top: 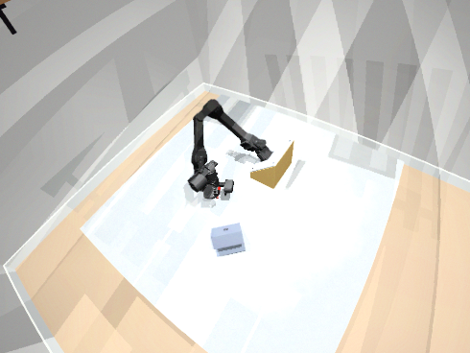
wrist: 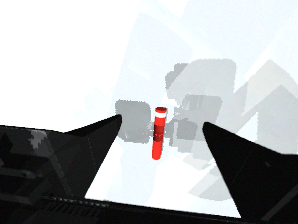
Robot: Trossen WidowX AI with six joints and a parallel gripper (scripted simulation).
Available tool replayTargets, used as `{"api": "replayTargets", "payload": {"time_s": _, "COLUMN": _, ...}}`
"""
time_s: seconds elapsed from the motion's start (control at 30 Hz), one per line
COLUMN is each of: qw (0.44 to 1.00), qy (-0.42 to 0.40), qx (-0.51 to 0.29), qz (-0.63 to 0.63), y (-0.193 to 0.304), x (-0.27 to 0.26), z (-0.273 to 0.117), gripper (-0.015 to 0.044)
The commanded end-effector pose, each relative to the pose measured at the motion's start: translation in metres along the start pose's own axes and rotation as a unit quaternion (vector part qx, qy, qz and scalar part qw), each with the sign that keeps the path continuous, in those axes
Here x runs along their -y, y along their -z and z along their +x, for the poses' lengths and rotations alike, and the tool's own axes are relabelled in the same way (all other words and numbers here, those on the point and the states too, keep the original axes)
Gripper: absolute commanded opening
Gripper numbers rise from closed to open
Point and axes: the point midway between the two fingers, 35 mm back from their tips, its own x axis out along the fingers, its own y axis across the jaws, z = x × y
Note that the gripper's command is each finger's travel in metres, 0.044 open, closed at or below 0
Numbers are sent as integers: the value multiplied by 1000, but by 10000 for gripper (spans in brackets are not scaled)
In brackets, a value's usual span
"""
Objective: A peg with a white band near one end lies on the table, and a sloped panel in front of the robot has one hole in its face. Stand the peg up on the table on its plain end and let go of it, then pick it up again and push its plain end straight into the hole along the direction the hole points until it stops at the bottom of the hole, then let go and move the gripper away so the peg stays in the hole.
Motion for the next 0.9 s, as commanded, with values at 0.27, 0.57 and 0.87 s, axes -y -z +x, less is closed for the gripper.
{"api": "replayTargets", "payload": {"time_s": 0.27, "qw": 1000, "qy": 2, "qx": -5, "qz": -3, "y": 5, "x": -1, "z": 20, "gripper": 440}}
{"api": "replayTargets", "payload": {"time_s": 0.57, "qw": 1000, "qy": 2, "qx": -5, "qz": -3, "y": 5, "x": -1, "z": 22, "gripper": 282}}
{"api": "replayTargets", "payload": {"time_s": 0.87, "qw": 1000, "qy": 2, "qx": -5, "qz": -3, "y": 5, "x": -1, "z": 22, "gripper": 110}}
